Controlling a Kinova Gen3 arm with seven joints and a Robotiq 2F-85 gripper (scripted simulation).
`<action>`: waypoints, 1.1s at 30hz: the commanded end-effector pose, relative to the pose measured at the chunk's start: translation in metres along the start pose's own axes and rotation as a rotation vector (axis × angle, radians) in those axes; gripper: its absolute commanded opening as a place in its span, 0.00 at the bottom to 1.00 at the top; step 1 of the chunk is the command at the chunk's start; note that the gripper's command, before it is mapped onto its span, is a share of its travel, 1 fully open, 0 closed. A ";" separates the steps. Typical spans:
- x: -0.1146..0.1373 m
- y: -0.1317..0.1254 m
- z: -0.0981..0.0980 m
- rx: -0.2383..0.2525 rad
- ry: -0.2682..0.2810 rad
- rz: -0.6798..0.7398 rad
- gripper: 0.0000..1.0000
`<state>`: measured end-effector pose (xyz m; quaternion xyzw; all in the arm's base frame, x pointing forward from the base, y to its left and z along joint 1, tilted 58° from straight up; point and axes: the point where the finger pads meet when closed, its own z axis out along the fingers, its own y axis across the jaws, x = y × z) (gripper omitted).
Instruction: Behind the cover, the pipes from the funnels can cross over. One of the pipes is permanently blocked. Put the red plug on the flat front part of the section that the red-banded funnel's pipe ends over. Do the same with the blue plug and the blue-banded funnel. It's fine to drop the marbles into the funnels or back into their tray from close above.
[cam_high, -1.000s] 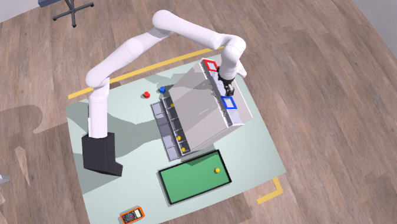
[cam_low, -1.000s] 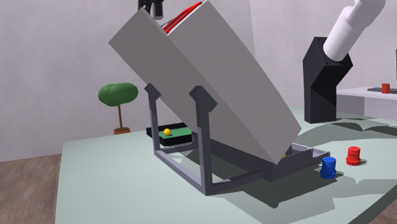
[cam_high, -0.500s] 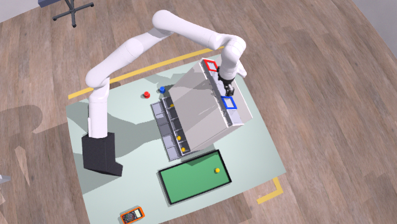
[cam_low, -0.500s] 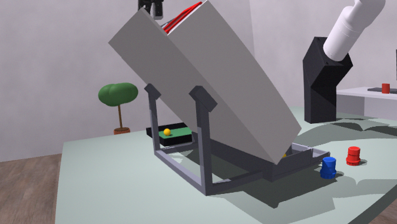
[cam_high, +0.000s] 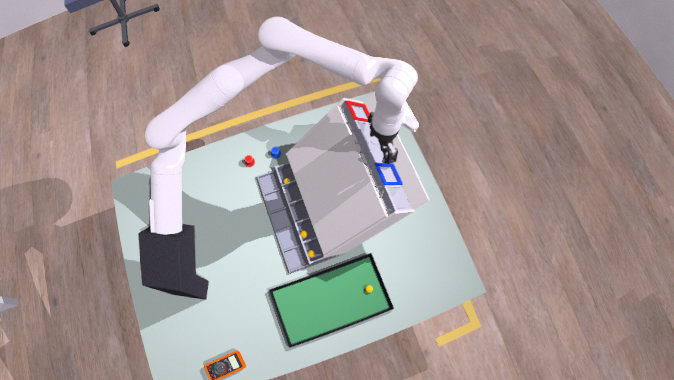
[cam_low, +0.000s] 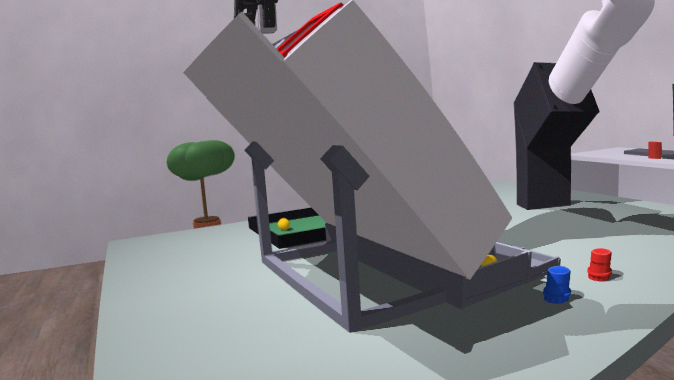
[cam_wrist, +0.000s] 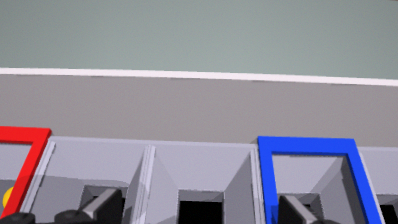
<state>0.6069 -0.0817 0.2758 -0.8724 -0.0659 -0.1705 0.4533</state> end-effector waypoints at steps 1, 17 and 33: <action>0.000 0.000 -0.001 -0.001 0.002 0.000 1.00; 0.000 0.000 -0.030 -0.001 0.002 0.000 1.00; -0.129 -0.001 -0.031 -0.001 0.002 0.000 1.00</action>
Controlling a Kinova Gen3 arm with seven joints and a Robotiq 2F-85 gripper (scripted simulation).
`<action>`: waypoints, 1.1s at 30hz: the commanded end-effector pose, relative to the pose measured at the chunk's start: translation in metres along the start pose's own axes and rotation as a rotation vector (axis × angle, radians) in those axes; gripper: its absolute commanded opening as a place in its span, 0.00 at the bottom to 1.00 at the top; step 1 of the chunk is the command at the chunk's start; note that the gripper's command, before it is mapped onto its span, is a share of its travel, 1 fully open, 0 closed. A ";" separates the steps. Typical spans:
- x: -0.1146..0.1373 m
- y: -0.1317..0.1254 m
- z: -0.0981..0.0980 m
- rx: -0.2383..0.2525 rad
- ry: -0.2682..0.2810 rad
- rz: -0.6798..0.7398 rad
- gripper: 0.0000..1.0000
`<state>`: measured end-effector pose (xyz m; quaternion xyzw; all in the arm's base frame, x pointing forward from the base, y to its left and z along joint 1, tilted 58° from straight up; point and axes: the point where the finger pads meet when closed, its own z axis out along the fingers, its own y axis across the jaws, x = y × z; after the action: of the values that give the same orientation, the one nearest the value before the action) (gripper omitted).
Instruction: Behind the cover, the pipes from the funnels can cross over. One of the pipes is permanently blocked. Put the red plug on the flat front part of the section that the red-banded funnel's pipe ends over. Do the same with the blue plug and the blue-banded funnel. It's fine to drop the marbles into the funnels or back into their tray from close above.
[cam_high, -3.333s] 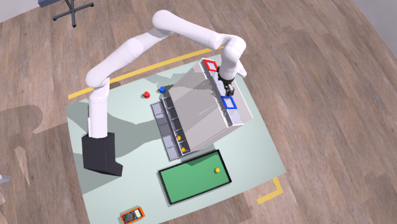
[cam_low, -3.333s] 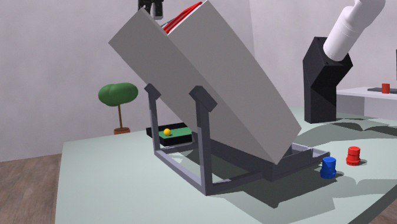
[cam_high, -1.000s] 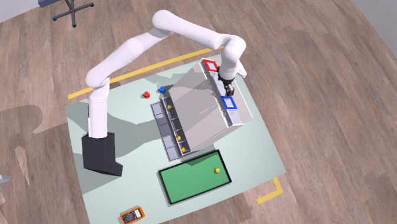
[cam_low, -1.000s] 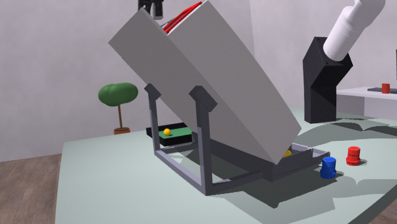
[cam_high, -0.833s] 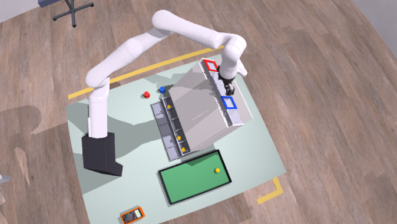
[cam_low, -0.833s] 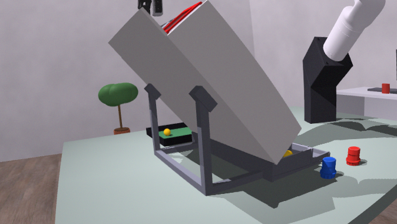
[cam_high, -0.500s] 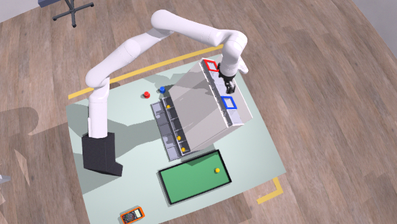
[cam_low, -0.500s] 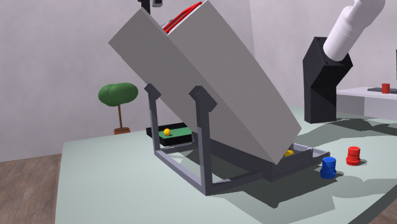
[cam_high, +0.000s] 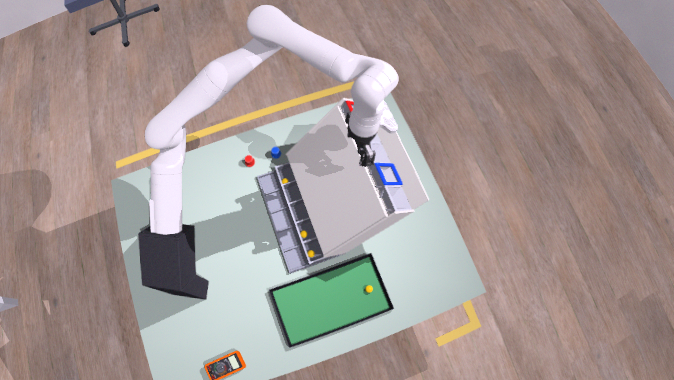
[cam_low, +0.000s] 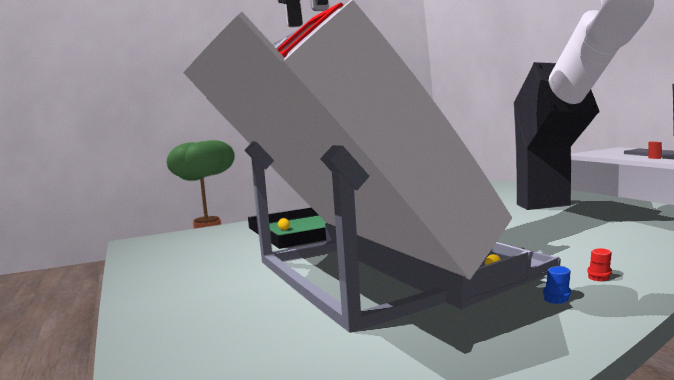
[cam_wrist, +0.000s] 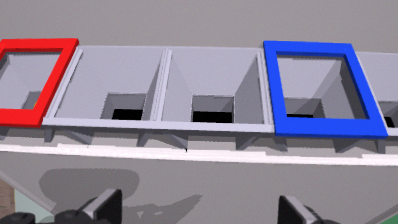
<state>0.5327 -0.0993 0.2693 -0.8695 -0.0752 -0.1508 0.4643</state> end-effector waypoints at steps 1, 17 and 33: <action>-0.069 0.005 0.001 -0.029 0.042 -0.005 1.00; -0.098 0.006 0.002 0.004 -0.004 0.004 1.00; -0.098 0.006 0.002 -0.028 0.044 -0.006 1.00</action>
<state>0.4426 -0.0997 0.2300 -0.8720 -0.0660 -0.1705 0.4541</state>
